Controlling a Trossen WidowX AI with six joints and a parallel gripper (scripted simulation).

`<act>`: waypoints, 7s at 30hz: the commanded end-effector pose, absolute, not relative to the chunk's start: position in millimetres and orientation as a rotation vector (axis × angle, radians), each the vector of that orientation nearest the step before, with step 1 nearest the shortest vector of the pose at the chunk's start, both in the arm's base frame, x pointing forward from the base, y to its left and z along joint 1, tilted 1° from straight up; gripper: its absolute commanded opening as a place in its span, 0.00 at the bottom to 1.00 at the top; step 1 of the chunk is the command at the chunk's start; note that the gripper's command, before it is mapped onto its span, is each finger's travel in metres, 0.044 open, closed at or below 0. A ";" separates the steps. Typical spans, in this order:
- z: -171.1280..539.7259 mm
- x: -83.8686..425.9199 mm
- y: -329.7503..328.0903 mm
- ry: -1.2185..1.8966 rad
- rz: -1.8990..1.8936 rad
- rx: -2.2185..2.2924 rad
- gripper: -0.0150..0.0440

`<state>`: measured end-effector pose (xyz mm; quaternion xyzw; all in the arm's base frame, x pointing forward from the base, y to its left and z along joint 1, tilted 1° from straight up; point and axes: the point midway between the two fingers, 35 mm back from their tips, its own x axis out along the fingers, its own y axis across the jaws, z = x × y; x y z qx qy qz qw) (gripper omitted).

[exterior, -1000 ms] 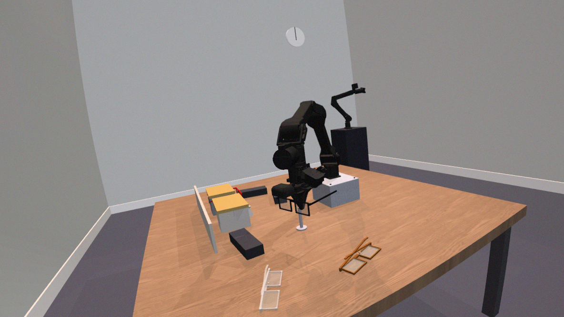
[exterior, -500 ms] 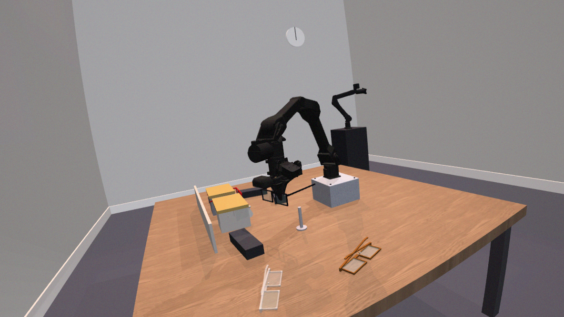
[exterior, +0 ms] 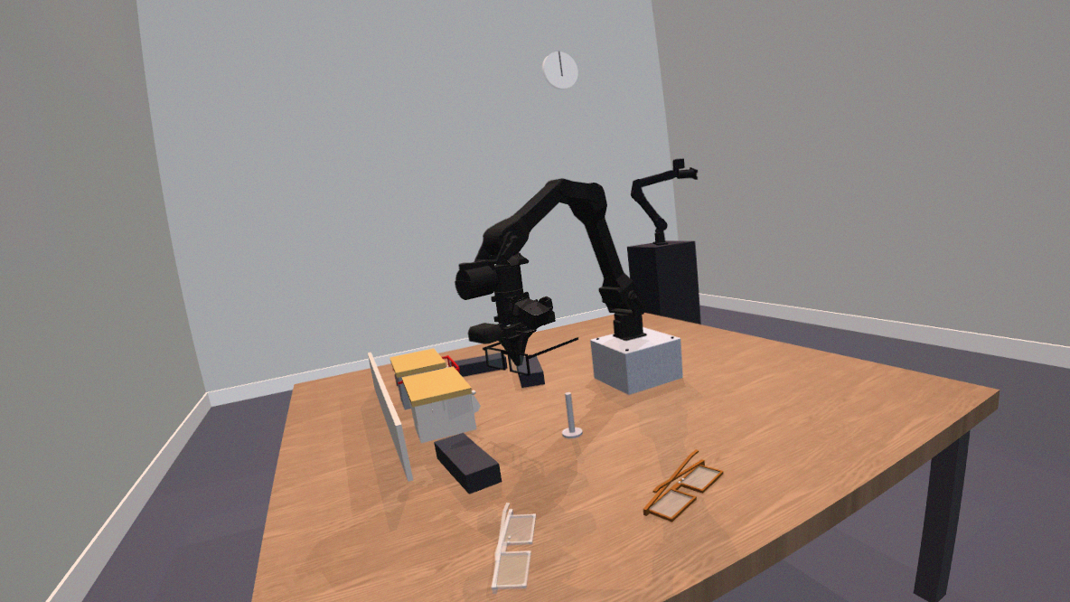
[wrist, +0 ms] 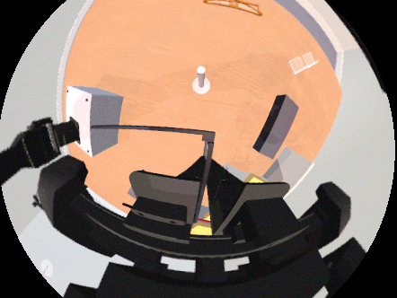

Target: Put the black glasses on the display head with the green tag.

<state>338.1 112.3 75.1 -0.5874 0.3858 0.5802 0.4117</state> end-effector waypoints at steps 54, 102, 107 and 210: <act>26.6 275.9 -8.1 0.976 1.465 -1.481 0.25; -23.4 275.8 -7.0 0.976 1.466 -1.480 0.25; -28.4 275.2 -6.9 0.976 1.466 -1.480 0.25; 5.3 264.3 -9.0 0.949 1.497 -1.513 0.49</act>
